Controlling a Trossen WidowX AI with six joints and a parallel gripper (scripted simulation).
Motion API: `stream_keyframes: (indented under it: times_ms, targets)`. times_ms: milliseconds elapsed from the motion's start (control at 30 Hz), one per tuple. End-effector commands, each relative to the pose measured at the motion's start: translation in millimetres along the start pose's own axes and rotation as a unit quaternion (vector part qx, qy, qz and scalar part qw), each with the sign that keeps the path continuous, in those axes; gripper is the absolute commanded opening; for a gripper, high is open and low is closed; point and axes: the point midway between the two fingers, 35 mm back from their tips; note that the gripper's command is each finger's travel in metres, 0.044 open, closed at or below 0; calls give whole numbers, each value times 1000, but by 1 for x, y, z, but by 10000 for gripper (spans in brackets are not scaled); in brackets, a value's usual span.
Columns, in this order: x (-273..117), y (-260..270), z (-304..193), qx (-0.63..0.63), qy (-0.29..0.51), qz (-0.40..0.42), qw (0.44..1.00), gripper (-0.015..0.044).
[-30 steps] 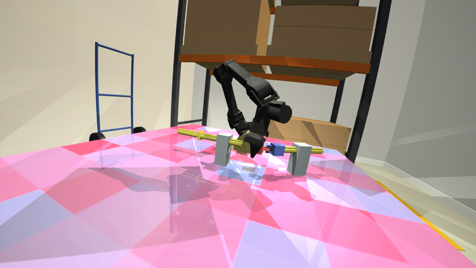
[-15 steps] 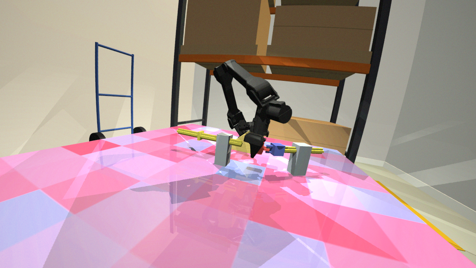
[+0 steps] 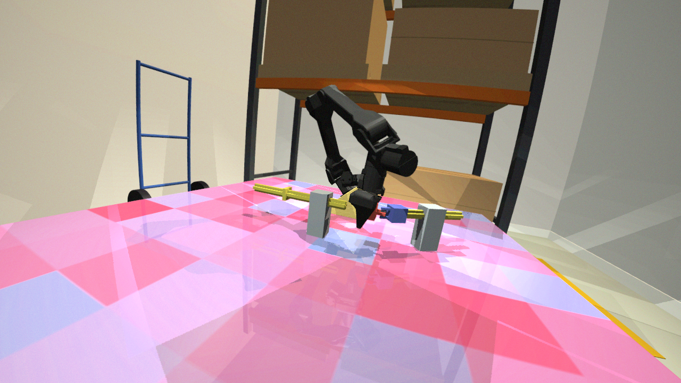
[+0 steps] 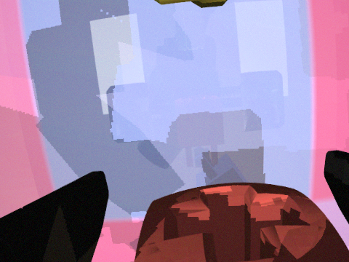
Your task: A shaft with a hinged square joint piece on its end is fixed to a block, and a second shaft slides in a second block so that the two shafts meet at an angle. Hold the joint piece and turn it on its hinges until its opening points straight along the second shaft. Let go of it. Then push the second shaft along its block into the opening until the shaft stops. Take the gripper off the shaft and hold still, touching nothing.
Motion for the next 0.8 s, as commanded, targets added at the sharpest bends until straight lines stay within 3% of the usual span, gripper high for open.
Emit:
stream_keyframes:
  times_ms: [0, 300, 533, 767]
  targets:
    - [0, 0, 0, 0, 0, 0, 1000, 440]
    - [-1, 0, 0, 0, 3, 0, 1000, 440]
    - [-28, 0, 5, -1, 87, 5, 996, 440]
    - [-32, 1, 4, -13, 89, 7, 996, 440]
Point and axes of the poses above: the point midway between the two fingers, 35 mm back from their tips, its own x axis out along the fingers, its own y axis across the jaws, z = x × y, and after that the axes turned 1 degree about -x, right-handed
